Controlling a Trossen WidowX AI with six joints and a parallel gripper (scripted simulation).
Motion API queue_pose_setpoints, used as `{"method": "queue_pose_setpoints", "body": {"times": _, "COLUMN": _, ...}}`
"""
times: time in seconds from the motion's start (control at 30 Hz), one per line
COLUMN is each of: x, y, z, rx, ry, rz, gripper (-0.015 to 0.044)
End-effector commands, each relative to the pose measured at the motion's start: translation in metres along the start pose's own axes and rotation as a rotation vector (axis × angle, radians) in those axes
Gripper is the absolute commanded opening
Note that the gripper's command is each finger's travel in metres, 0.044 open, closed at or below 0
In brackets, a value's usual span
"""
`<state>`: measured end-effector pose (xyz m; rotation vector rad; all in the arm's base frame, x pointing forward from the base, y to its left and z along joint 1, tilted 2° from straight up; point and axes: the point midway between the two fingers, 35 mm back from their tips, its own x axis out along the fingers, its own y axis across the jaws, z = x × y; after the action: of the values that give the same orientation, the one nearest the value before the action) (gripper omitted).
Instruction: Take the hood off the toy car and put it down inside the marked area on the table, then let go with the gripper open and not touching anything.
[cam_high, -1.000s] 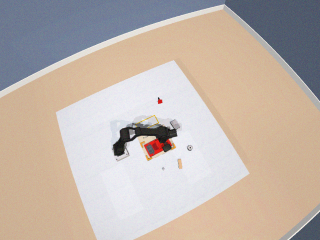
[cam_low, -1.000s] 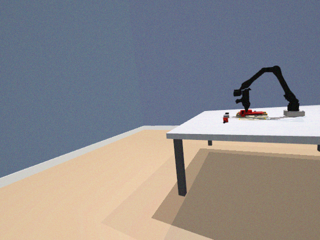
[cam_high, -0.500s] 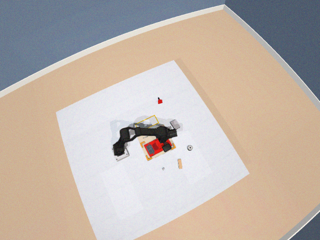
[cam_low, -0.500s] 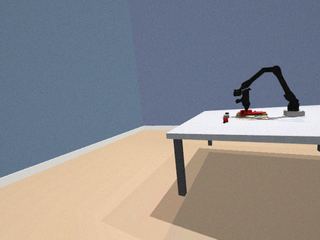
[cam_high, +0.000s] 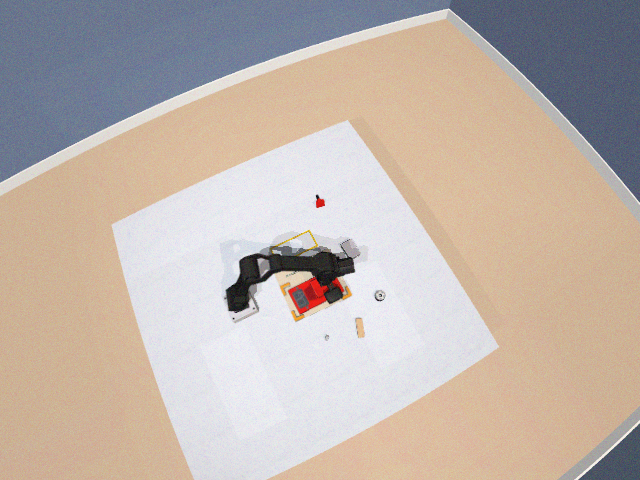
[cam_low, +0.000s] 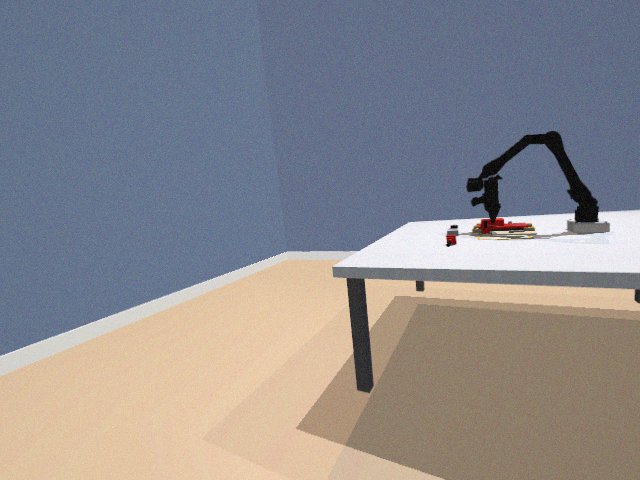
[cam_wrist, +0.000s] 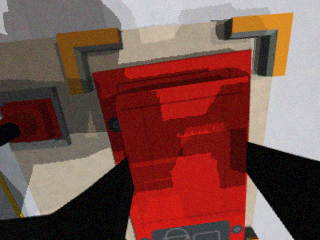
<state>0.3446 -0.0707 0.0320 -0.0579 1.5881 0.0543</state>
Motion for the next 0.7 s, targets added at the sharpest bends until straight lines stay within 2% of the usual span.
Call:
{"method": "queue_pose_setpoints", "body": {"times": 0.0, "x": -0.006, "y": 0.0, "z": 0.001, "rx": 0.0, "ry": -0.007, "rz": -0.002, "gripper": 0.0}}
{"method": "queue_pose_setpoints", "body": {"times": 0.67, "x": -0.019, "y": 0.0, "z": 0.001, "rx": 0.0, "ry": -0.007, "rz": -0.002, "gripper": 0.0}}
